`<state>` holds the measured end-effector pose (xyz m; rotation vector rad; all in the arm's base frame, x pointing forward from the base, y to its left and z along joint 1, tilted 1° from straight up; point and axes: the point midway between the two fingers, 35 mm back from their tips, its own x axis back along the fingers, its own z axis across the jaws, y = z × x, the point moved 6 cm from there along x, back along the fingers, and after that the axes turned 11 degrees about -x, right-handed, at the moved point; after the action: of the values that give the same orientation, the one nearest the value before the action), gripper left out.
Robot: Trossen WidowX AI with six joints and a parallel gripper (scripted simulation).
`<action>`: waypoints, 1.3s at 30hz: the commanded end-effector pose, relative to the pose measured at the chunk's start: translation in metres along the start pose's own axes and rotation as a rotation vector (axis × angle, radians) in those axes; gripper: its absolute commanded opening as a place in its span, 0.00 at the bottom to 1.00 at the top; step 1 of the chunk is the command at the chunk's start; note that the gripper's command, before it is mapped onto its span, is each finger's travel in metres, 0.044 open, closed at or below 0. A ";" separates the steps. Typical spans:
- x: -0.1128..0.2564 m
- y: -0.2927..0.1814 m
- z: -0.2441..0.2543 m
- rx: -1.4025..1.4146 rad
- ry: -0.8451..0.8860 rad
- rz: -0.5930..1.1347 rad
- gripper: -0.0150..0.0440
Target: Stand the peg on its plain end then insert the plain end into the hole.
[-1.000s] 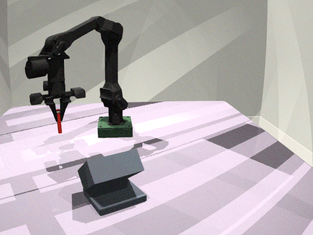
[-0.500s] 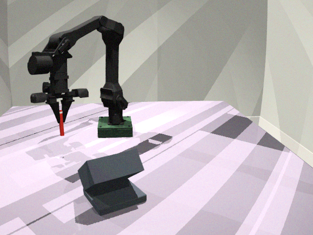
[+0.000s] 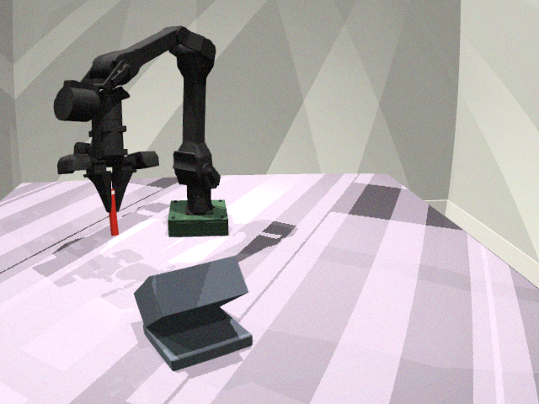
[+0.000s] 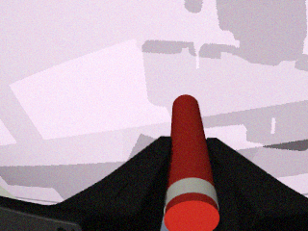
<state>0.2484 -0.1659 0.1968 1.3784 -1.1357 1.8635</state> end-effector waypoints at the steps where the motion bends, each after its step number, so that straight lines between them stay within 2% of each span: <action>1: 0.003 -0.009 -0.001 0.044 0.013 0.040 0.25; 39: 0.012 -0.087 -0.023 0.449 0.055 0.365 0.25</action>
<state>0.3032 -0.1063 0.2295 1.4139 -1.0391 2.4931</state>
